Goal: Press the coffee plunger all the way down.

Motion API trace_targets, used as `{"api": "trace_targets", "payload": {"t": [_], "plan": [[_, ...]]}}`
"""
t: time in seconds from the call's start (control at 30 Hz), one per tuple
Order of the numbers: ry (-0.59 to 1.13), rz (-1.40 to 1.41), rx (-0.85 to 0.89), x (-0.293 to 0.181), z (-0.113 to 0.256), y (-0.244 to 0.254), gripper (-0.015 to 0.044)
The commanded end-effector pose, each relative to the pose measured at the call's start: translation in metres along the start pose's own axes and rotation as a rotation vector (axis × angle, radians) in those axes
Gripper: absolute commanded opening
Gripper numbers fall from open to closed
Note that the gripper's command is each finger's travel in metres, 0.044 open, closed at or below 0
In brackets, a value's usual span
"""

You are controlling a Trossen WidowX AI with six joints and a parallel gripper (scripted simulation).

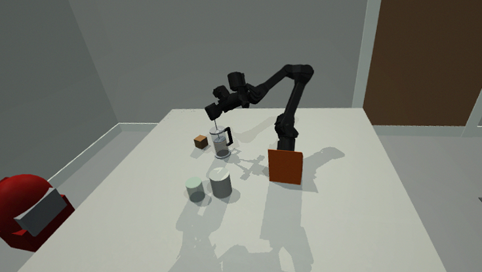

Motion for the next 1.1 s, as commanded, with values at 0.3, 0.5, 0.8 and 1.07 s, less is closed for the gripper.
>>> {"api": "trace_targets", "payload": {"t": [0.3,0.5,0.8,1.07], "plan": [[0.042,0.048,-0.001,-0.034,-0.017,0.005,0.0128],[0.039,0.049,-0.003,-0.042,-0.023,0.005,0.0128],[0.033,0.051,-0.008,-0.052,-0.033,0.003,0.0128],[0.031,0.052,-0.010,-0.050,-0.040,0.002,0.0128]]}}
Point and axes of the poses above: the point midway between the two fingers, 35 mm back from their tips, its own z axis back along the fingers, its own y axis across the jaws, x = y × z, the point moved 3 cm from there along z, back along the fingers, and after that the axes turned 5 degrees about z, right-handed, at the moved point
